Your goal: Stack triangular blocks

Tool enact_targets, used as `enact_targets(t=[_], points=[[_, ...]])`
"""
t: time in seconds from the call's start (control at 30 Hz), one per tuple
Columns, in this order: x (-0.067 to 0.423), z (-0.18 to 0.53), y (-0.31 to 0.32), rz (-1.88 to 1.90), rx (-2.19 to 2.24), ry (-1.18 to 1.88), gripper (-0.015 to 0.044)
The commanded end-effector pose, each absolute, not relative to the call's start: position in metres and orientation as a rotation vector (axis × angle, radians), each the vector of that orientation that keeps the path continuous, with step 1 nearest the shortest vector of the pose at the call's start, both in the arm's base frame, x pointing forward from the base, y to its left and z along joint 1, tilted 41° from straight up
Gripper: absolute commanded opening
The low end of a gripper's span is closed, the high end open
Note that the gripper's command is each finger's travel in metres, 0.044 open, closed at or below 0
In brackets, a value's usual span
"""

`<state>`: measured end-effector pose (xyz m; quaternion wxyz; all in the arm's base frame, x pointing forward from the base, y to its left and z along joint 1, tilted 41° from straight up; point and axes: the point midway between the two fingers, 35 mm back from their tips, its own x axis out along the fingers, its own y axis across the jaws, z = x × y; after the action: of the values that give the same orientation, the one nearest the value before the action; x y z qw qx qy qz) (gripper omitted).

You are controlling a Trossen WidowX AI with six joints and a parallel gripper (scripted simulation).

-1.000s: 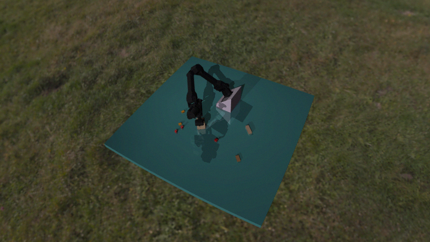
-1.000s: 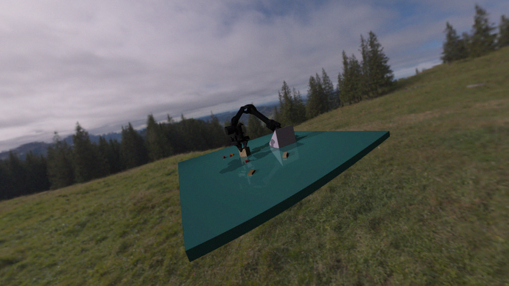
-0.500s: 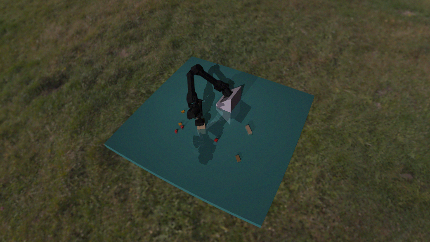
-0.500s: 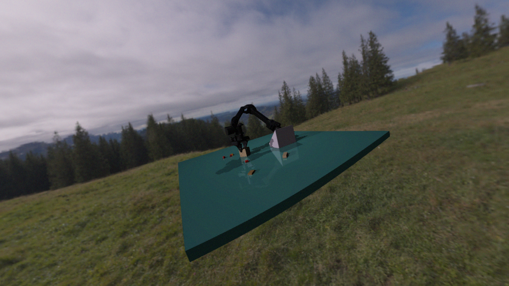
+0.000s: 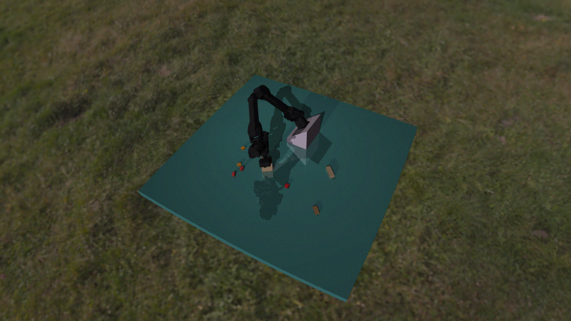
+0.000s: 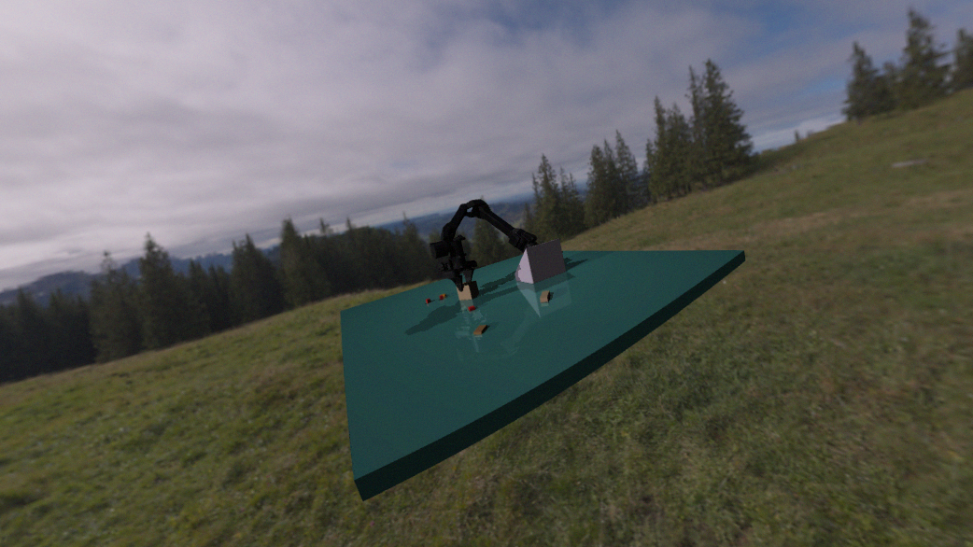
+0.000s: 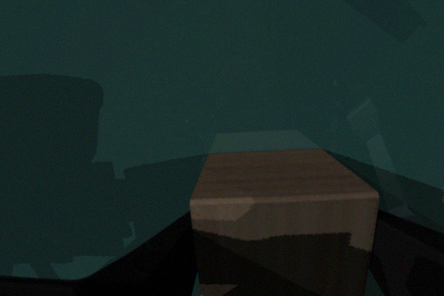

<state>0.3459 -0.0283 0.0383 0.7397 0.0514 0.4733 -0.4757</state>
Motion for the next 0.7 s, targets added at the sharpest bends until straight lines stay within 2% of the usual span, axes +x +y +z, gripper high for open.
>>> enact_targets(t=[0.0,0.47,0.67], points=[[0.3459,0.0383,-0.0283,-1.044,0.113,1.038,0.0079],[0.3459,0.0383,-0.0283,-1.044,0.113,1.038,0.0440],[0.3459,0.0383,-0.0283,-1.044,0.113,1.038,0.0440]])
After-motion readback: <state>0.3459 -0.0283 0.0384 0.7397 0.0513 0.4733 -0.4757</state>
